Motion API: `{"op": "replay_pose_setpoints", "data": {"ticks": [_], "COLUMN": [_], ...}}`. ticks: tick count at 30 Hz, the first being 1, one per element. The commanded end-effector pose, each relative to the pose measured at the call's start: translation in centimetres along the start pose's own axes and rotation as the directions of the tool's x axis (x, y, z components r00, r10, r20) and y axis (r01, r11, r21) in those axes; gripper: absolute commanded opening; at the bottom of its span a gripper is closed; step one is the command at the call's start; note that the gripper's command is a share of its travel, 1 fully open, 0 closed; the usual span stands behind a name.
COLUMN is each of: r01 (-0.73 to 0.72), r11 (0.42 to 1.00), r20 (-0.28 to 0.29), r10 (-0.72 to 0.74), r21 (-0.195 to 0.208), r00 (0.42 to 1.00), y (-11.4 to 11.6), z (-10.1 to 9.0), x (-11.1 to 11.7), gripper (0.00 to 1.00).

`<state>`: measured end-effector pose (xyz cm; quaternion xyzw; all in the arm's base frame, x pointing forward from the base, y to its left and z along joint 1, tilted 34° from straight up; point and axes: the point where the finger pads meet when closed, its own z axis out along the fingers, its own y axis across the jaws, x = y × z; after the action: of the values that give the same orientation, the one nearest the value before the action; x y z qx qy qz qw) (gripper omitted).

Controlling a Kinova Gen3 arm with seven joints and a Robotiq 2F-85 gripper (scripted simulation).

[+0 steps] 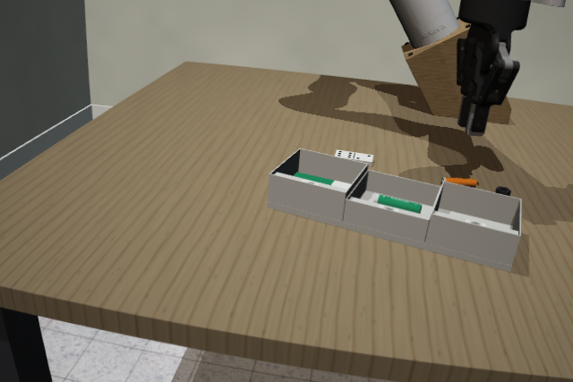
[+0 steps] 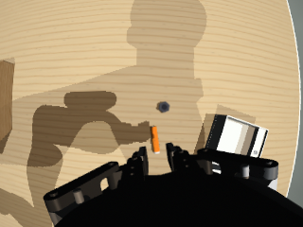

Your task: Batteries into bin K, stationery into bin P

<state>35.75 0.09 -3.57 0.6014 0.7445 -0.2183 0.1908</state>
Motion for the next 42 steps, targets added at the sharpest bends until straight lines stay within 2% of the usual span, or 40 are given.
{"op": "replay_pose_setpoints", "data": {"ticks": [1,6,20,36,42], "r01": [0.0,0.0,0.0,0.0,0.0], "r11": [1.0,1.0,1.0,1.0,1.0], "r20": [-0.001,-0.001,0.0,0.0,0.0], "r10": [0.0,0.0,0.0,0.0,0.0], "r21": [-0.002,-0.002,-0.002,-0.002,-0.002], "r00": [1.0,1.0,1.0,1.0,1.0], "y": [0.1,0.1,-0.4,-0.1,0.0], "z": [-0.1,0.3,5.8,5.8,6.3], "x": [0.0,0.0,0.1,0.0,0.0], "gripper": [0.24,0.24,0.24,0.24,0.24]}}
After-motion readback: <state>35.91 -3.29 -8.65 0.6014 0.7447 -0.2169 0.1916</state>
